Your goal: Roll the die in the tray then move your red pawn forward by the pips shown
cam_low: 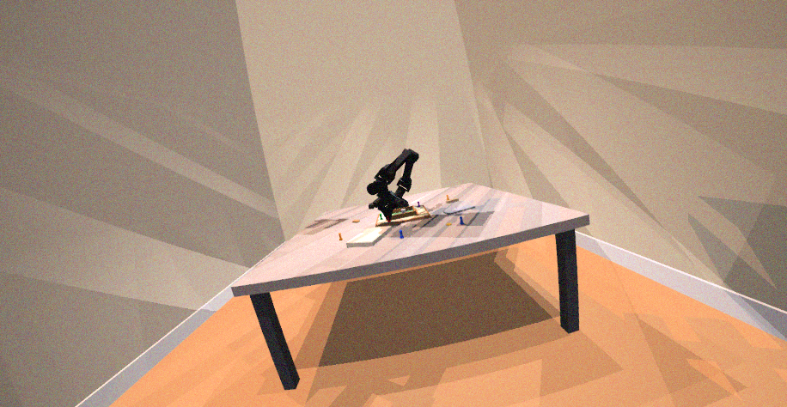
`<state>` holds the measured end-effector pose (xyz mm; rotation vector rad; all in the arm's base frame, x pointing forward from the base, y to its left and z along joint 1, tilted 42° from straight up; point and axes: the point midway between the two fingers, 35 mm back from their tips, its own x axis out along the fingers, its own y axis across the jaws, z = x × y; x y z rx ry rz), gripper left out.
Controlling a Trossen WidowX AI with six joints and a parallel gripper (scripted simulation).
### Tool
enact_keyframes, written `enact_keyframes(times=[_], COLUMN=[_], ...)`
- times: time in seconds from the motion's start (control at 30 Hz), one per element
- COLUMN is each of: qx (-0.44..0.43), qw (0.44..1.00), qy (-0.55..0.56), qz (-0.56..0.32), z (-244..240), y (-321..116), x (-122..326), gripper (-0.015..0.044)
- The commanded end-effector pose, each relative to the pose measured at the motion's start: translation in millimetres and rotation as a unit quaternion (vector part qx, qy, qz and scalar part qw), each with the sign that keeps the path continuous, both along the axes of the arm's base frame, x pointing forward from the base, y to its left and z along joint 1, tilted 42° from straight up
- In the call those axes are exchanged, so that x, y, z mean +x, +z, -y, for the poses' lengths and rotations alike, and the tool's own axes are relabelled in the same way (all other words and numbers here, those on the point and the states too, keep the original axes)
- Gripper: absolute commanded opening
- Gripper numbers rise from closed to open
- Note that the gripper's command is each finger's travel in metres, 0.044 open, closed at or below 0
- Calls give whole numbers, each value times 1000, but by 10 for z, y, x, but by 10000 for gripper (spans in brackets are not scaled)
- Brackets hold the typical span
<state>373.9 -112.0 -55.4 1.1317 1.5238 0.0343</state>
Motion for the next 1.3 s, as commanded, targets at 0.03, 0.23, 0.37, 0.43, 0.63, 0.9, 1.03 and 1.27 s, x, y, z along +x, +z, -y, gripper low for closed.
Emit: enact_keyframes(times=[0.03, 0.23, 0.37, 0.43, 0.63, 0.9, 1.03, 1.27], qx=[2, 1, 0, 0, -1, 0, 0, -3], qw=[1000, 1000, 1000, 1000, 1000, 1000, 1000, 1000], qy=[-2, -2, -3, -3, -3, -2, -2, -3], qz=[0, 0, 0, 0, -1, -1, -1, -2], z=[-4, 91, 240, 312, 520, 772, 814, 502], y=[-1, 89, 239, 316, 557, 897, 962, 1038], x=[3, 11, 11, 6, -30, -127, -151, -29], gripper=[15, 0, 0, 0, 0, 0, 0, 0])
